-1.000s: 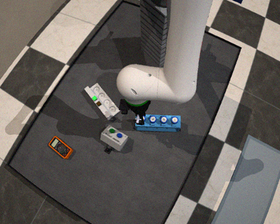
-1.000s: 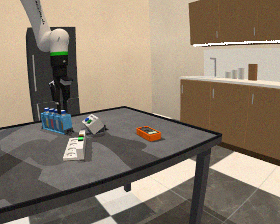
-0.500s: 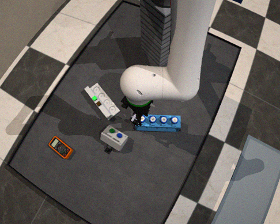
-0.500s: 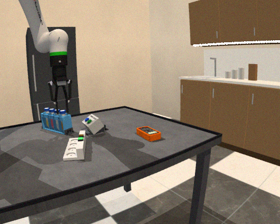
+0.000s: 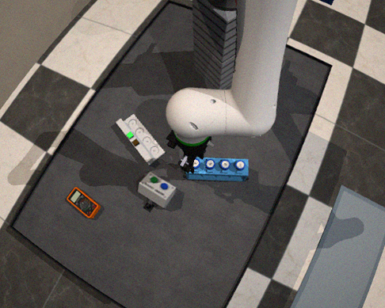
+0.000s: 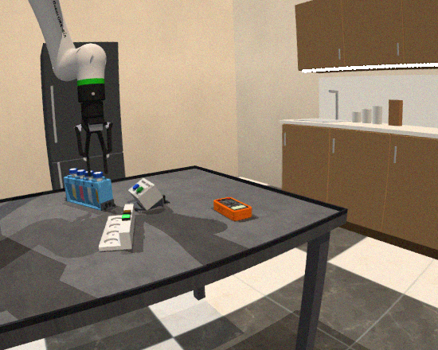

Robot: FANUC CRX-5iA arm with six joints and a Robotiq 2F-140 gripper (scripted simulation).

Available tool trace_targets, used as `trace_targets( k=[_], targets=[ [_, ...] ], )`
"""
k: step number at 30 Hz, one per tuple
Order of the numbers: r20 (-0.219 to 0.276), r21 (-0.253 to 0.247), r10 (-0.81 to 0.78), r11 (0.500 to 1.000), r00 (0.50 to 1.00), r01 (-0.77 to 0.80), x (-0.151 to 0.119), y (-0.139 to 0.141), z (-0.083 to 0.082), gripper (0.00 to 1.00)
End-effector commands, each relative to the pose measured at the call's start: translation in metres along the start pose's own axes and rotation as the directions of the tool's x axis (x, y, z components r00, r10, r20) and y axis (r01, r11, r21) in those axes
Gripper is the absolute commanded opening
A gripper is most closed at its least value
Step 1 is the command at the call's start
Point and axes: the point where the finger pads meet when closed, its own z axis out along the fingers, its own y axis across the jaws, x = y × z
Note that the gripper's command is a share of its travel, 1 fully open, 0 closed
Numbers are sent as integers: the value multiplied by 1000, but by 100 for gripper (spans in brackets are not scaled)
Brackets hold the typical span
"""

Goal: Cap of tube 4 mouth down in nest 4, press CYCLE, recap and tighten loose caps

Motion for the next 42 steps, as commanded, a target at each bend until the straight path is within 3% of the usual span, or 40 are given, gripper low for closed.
trace_targets(
  k=[1, 14, 16, 20, 22, 27, 36, 42],
  targets=[
    [1, 1, 0, 1000, 1000, 0, 0, -1, -9, 41],
    [1, 1, 0, 1000, 1000, 0, 0, -1, -40, 41],
    [0, 1, -166, 986, 986, 166, -15, 8, -40, 41],
    [0, 1, -389, 921, 921, 389, -37, 20, -39, 41],
    [0, 1, -389, 921, 921, 389, -37, 20, -39, 41],
    [0, 1, -695, 719, 719, 695, -71, 40, -39, 41],
    [0, 1, -695, 719, 719, 695, -136, 77, -39, 41],
    [0, 1, -695, 719, 719, 695, -136, 77, -37, 41]
  ],
)
